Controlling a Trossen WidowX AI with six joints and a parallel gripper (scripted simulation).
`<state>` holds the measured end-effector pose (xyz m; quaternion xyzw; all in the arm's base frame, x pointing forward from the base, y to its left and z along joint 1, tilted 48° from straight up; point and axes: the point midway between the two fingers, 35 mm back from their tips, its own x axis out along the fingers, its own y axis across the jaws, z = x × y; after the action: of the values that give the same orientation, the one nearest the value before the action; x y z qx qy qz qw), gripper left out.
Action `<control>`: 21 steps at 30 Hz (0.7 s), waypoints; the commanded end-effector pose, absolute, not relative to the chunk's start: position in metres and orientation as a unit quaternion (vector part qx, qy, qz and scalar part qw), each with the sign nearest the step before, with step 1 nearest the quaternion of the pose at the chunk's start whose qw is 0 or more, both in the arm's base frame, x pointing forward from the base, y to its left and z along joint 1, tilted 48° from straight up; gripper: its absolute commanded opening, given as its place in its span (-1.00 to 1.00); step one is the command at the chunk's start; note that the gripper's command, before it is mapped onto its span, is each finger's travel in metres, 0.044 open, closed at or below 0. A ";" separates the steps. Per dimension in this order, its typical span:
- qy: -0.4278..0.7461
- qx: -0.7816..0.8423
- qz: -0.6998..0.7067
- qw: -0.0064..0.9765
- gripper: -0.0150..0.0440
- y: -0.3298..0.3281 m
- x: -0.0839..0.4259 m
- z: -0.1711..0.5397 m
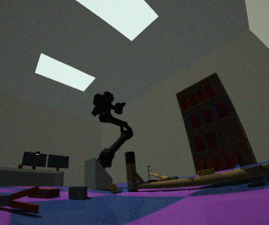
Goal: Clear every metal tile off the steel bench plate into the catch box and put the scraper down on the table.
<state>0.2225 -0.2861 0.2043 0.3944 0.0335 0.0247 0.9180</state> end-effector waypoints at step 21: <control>0.088 0.440 0.016 0.893 1.00 -0.264 0.261 0.161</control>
<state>0.2532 -0.2709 0.1717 0.4388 0.0726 0.0142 0.8956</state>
